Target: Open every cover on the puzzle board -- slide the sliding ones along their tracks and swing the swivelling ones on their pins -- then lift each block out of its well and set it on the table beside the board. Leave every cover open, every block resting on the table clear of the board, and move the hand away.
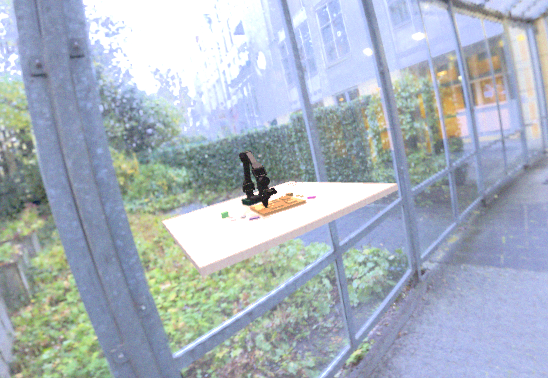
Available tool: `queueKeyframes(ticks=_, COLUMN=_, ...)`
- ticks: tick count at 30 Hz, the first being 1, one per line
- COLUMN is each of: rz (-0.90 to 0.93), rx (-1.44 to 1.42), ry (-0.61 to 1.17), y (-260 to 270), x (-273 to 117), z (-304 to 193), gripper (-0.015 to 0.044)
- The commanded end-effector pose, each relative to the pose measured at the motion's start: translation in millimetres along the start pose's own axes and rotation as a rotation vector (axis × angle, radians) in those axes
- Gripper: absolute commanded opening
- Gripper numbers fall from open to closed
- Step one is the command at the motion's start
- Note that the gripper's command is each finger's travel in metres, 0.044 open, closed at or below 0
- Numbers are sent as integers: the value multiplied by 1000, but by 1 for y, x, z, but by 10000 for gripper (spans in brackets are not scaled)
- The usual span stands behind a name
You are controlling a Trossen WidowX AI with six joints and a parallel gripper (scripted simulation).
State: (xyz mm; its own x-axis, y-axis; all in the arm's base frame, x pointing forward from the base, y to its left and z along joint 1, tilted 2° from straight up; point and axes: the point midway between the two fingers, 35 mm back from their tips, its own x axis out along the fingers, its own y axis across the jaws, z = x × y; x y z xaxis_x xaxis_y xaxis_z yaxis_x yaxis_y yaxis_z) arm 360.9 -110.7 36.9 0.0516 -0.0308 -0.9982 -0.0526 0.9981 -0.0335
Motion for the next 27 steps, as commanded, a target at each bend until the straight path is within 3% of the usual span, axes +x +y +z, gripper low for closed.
queueKeyframes(ticks=1, rz=1, rx=554, ry=-3, y=0, x=1, z=0, gripper=0)
queueKeyframes(ticks=8, rz=4, rx=1206, ry=-4, y=0, x=1, z=0, gripper=0)
queueKeyframes(ticks=19, rz=6, rx=1651, ry=-4, y=0, x=1, z=0, gripper=0)
queueKeyframes(ticks=27, rz=10, rx=2184, ry=-4, y=0, x=-6, z=0, gripper=0)
